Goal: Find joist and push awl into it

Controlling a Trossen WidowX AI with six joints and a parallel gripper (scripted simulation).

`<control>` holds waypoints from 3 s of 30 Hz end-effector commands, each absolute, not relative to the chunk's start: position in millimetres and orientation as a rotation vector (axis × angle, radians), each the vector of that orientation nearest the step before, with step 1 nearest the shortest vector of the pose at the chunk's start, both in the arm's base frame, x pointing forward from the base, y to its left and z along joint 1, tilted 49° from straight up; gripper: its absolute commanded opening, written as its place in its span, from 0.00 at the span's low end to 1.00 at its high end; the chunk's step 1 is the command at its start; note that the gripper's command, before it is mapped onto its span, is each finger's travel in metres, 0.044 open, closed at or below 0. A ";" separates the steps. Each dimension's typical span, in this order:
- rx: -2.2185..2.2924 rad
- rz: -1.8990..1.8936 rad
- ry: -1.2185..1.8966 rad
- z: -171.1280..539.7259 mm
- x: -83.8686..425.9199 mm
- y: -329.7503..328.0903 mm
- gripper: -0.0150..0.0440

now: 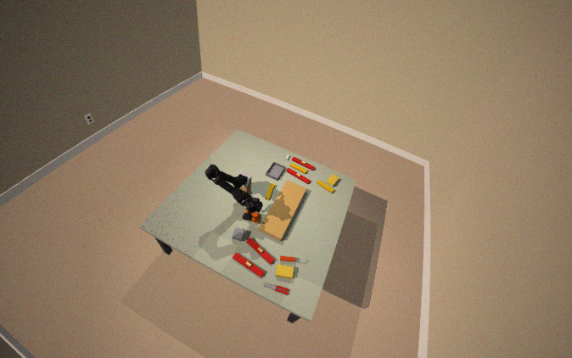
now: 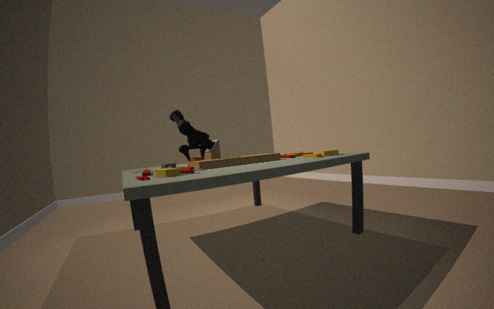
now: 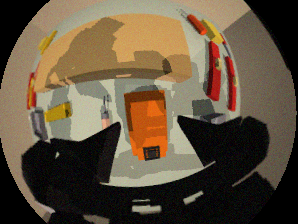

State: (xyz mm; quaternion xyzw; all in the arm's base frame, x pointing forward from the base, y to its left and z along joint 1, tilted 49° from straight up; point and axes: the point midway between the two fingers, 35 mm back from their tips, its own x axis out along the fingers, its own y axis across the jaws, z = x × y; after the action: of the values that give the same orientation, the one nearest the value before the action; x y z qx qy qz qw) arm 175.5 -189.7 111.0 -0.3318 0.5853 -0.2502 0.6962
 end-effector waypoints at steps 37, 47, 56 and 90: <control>-0.745 -0.550 1.313 100.9 172.3 -197.4 0.47; -0.721 -0.537 1.322 116.5 181.2 -173.8 0.25; -0.717 -0.535 1.327 137.4 184.8 -148.0 0.25; -0.700 -0.601 1.283 190.9 258.1 -128.6 0.25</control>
State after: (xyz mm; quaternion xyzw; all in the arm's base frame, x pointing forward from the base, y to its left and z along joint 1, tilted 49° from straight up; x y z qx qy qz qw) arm 240.5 -126.5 185.8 -0.3195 0.5831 -0.2613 0.6998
